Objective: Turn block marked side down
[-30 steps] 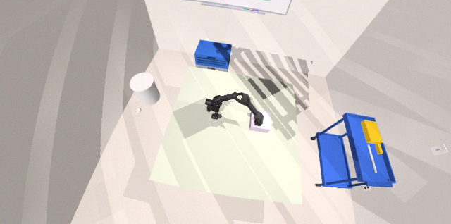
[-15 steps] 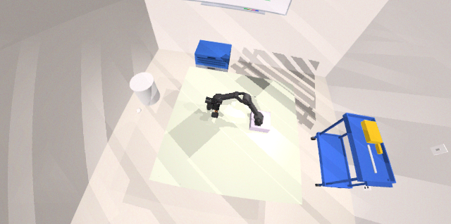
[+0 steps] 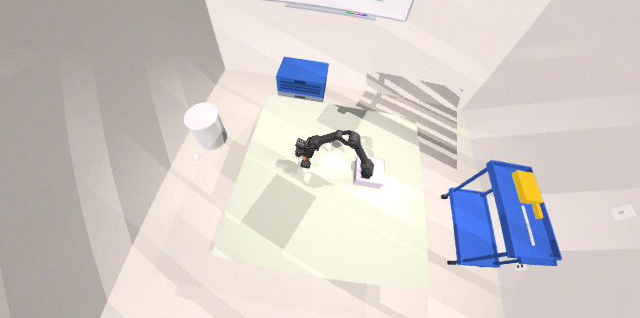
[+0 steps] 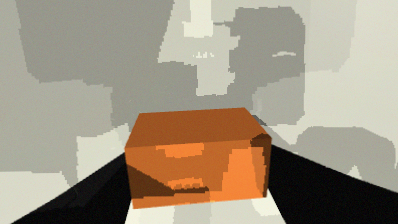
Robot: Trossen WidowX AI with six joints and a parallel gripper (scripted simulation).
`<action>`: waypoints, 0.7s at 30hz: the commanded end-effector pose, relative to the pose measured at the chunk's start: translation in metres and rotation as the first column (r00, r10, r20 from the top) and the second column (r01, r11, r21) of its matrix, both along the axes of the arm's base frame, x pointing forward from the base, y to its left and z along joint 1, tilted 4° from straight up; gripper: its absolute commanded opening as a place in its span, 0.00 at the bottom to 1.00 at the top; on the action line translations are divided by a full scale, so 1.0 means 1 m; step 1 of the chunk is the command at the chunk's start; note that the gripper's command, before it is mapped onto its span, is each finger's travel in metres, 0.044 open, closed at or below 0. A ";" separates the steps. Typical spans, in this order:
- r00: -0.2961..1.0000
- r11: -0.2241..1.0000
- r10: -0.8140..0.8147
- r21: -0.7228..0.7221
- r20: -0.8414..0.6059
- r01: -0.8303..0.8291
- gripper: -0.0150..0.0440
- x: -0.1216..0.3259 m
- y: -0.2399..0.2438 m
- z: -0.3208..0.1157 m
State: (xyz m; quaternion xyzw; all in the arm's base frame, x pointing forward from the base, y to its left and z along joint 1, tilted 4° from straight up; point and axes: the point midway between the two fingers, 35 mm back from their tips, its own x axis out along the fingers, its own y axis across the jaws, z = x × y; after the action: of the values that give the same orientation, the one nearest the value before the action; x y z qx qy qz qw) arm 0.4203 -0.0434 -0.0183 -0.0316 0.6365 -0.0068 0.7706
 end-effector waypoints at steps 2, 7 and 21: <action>0.998 1.000 0.007 0.004 0.068 -0.007 0.25 0.000 0.000 0.000; 0.990 1.000 0.012 0.006 0.138 -0.013 0.25 -0.001 0.000 -0.001; 0.944 1.000 0.027 0.003 0.330 -0.030 0.25 -0.009 0.000 0.001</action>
State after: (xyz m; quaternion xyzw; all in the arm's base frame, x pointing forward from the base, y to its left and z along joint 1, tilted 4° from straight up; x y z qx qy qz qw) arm 0.4127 -0.0436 -0.0208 -0.0341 0.5160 -0.0010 0.8559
